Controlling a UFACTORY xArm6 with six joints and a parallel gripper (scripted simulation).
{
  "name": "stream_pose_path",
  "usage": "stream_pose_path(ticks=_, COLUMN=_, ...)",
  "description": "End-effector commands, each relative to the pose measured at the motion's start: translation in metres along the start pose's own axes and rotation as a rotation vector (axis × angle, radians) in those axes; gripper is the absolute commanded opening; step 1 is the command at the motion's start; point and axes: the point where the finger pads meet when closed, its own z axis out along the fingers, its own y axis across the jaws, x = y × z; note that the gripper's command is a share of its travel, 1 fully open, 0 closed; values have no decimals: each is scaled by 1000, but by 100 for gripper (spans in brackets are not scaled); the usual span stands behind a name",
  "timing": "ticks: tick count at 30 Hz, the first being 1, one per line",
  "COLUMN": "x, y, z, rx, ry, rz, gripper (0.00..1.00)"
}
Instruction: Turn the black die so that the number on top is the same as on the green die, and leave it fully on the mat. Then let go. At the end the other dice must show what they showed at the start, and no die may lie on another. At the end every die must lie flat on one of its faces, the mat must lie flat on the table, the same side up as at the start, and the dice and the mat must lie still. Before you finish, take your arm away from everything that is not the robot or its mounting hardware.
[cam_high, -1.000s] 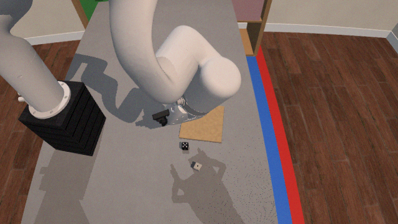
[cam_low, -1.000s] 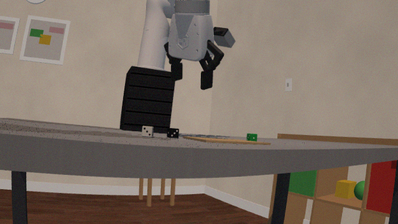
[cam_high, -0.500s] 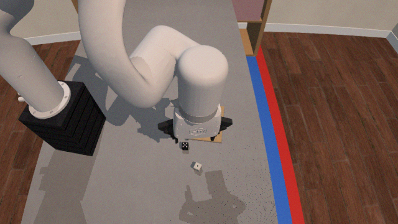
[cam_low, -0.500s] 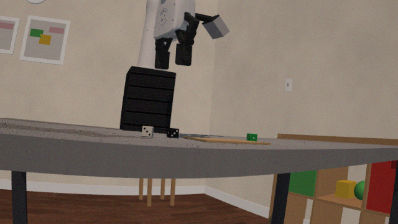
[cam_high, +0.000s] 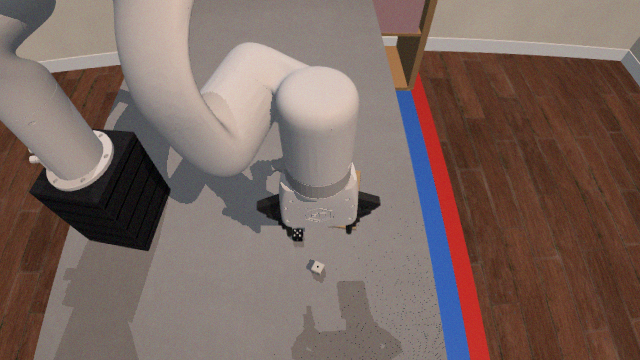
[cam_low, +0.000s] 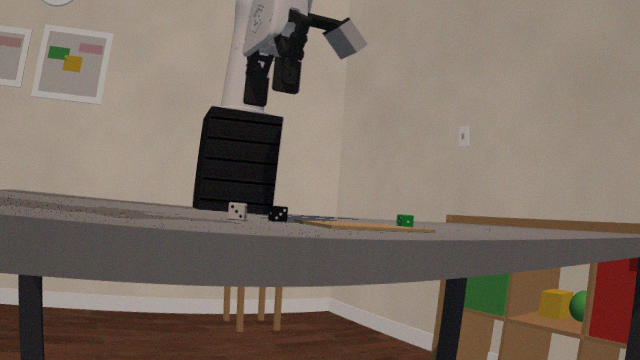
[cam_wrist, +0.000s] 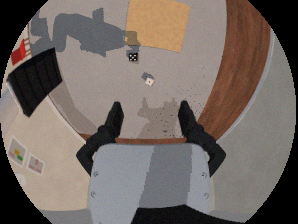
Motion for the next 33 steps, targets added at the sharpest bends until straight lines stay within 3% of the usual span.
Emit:
stream_pose_path(ticks=1, x=-1, y=2, z=-1, rx=-4, ry=-2, rz=0, gripper=100)
stream_pose_path(ticks=10, x=-1, y=2, z=6, rx=0, ry=-4, rz=1, gripper=100)
stream_pose_path(ticks=21, x=-2, y=2, z=85, rx=0, ry=-4, rz=1, gripper=100)
stream_pose_path(ticks=28, x=-2, y=3, z=106, rx=0, ry=-4, rz=1, gripper=100)
stream_pose_path(ticks=33, x=-2, y=3, z=108, rx=0, ry=-4, rz=1, gripper=100)
